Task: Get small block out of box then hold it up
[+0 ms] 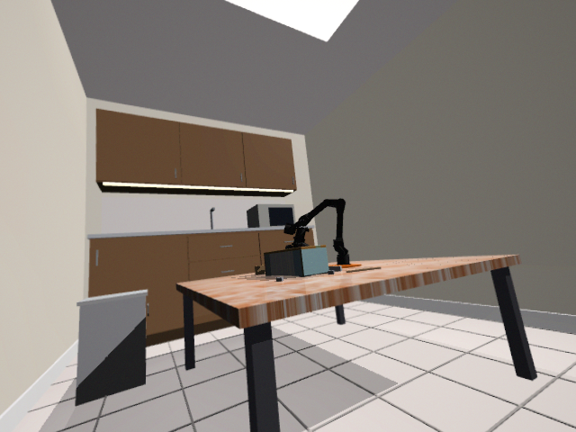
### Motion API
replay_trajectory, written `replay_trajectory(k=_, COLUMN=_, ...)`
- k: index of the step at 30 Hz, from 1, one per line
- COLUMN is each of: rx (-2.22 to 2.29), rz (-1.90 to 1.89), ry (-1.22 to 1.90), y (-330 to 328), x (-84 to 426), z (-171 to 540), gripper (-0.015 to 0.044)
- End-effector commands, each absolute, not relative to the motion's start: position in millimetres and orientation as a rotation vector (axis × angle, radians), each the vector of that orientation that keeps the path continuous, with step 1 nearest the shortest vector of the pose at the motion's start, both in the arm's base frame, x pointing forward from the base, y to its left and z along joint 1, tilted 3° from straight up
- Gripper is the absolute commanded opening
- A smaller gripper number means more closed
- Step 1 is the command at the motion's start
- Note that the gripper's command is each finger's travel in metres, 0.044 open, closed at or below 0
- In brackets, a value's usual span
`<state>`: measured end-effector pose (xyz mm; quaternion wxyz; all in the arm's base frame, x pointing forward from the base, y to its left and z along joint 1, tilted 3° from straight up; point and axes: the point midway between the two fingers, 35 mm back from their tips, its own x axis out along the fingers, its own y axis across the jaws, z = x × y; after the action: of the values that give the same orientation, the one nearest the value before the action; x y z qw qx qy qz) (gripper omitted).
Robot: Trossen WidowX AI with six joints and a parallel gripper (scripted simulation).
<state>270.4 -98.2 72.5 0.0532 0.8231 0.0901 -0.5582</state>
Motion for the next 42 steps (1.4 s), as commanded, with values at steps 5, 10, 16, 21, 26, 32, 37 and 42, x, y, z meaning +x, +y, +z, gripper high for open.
replay_trajectory(k=5, rx=2.545, rz=-1.713, ry=0.171, y=-99, x=271, z=94, gripper=0.0)
replay_trajectory(k=10, rx=2.625, rz=-1.742, ry=-0.027, y=-99, x=268, z=121, gripper=0.0)
replay_trajectory(k=16, rx=2.725, rz=-1.748, ry=-0.276, y=-98, x=260, z=153, gripper=0.0)
replay_trajectory(k=21, rx=2.812, rz=-1.724, ry=-0.479, y=-95, x=251, z=178, gripper=0.0)
replay_trajectory(k=26, rx=2.824, rz=-1.718, ry=-0.506, y=-95, x=250, z=181, gripper=0.0)
replay_trajectory(k=32, rx=2.824, rz=-1.718, ry=-0.506, y=-95, x=250, z=181, gripper=0.0)
replay_trajectory(k=37, rx=2.824, rz=-1.718, ry=-0.506, y=-95, x=250, z=181, gripper=0.0)
replay_trajectory(k=42, rx=2.824, rz=-1.718, ry=-0.506, y=-95, x=250, z=181, gripper=0.0)
